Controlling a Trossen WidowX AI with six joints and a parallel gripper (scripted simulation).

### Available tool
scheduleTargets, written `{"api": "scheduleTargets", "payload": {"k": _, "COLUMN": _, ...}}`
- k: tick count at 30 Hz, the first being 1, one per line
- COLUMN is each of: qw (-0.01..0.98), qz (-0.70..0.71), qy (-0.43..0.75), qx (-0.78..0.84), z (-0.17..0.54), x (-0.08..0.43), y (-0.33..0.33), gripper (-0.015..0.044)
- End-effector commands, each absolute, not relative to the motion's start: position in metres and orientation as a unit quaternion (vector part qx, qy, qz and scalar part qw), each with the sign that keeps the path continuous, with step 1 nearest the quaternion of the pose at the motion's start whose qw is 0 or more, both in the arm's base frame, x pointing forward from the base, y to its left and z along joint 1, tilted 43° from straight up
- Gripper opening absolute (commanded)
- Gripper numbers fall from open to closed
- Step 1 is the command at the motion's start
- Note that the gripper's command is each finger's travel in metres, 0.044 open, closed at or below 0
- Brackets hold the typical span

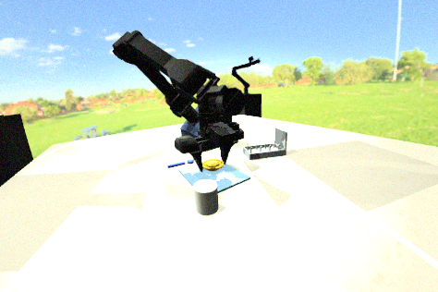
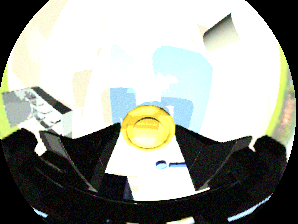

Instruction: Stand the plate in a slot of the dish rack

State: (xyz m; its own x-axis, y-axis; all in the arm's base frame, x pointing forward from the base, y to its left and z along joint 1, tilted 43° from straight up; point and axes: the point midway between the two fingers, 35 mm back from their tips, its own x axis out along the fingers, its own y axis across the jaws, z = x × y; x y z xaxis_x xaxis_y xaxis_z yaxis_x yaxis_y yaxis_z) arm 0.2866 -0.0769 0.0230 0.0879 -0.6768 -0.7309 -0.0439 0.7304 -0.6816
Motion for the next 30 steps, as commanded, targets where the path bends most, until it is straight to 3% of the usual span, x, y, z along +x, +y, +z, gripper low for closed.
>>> {"api": "scheduleTargets", "payload": {"k": 1, "qw": 0.679, "qz": -0.232, "qy": 0.634, "qx": -0.287, "z": 0.023, "x": 0.286, "y": -0.077, "gripper": 0.0326}}
{"api": "scheduleTargets", "payload": {"k": 8, "qw": 0.679, "qz": -0.232, "qy": 0.634, "qx": -0.287, "z": 0.023, "x": 0.286, "y": -0.077, "gripper": 0.028}}
{"api": "scheduleTargets", "payload": {"k": 19, "qw": 0.682, "qz": -0.226, "qy": 0.636, "qx": -0.282, "z": 0.05, "x": 0.293, "y": -0.045, "gripper": 0.0}}
{"api": "scheduleTargets", "payload": {"k": 30, "qw": 0.682, "qz": -0.223, "qy": 0.638, "qx": -0.28, "z": 0.087, "x": 0.293, "y": -0.004, "gripper": 0.0}}
